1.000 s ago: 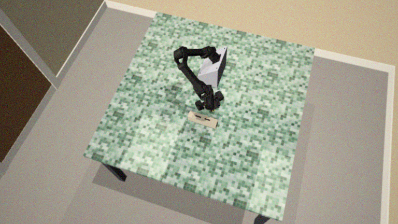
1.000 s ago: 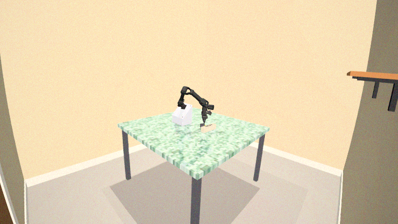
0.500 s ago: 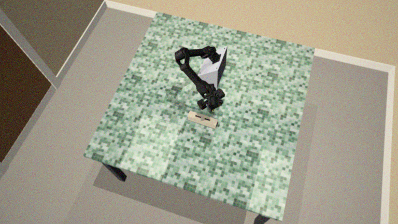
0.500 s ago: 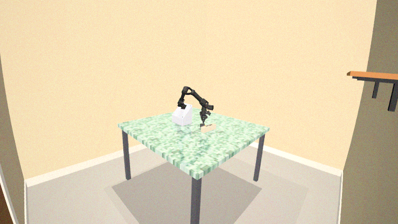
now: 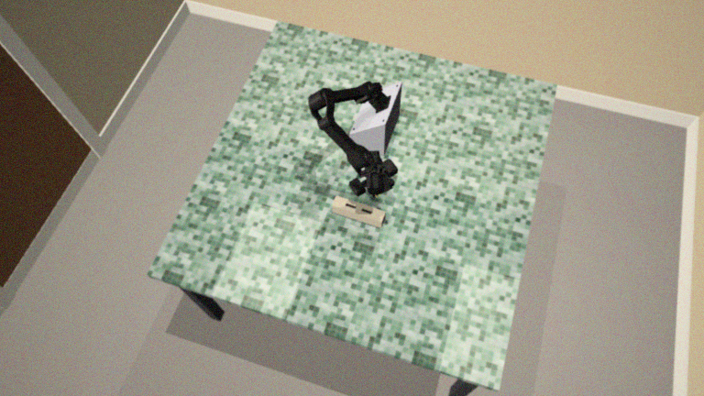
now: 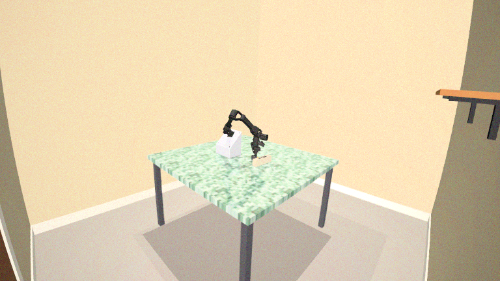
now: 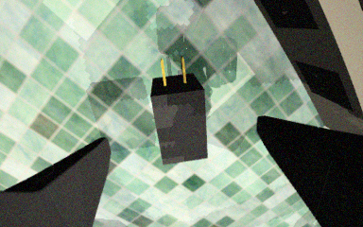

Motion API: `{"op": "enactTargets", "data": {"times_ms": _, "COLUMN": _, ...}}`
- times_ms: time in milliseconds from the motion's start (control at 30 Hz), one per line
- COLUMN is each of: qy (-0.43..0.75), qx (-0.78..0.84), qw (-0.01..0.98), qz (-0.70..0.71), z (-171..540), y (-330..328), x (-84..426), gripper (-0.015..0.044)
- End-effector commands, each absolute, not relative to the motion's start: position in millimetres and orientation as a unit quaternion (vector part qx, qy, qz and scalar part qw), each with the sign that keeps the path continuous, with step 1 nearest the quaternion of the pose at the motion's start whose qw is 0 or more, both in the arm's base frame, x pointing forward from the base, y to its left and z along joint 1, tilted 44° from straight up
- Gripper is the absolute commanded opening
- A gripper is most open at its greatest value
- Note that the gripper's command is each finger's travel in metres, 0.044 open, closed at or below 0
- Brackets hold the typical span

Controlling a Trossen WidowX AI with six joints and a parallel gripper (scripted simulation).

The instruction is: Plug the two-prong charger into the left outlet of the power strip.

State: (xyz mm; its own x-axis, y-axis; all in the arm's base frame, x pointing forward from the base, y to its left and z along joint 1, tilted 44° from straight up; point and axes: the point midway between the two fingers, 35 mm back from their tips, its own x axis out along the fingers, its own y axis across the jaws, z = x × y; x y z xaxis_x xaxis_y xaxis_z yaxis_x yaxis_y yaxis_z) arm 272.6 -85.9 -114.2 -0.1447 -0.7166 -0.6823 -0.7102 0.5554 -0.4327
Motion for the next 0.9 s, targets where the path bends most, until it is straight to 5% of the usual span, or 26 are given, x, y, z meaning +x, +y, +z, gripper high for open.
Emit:
{"op": "enactTargets", "data": {"times_ms": 0, "qy": 0.757, "qx": -0.475, "qw": 0.449, "qz": -0.003, "z": -118.8, "y": -91.1, "x": 270.5, "gripper": 0.044}}
{"op": "enactTargets", "data": {"times_ms": 667, "qy": 0.758, "qx": -0.475, "qw": 0.448, "qz": -0.003, "z": -139.7, "y": -111.9, "x": 266.2, "gripper": 0.044}}
{"op": "enactTargets", "data": {"times_ms": 867, "qy": 0.757, "qx": -0.472, "qw": 0.452, "qz": -0.004, "z": -138.0, "y": -109.3, "x": 268.1, "gripper": 0.0282}}
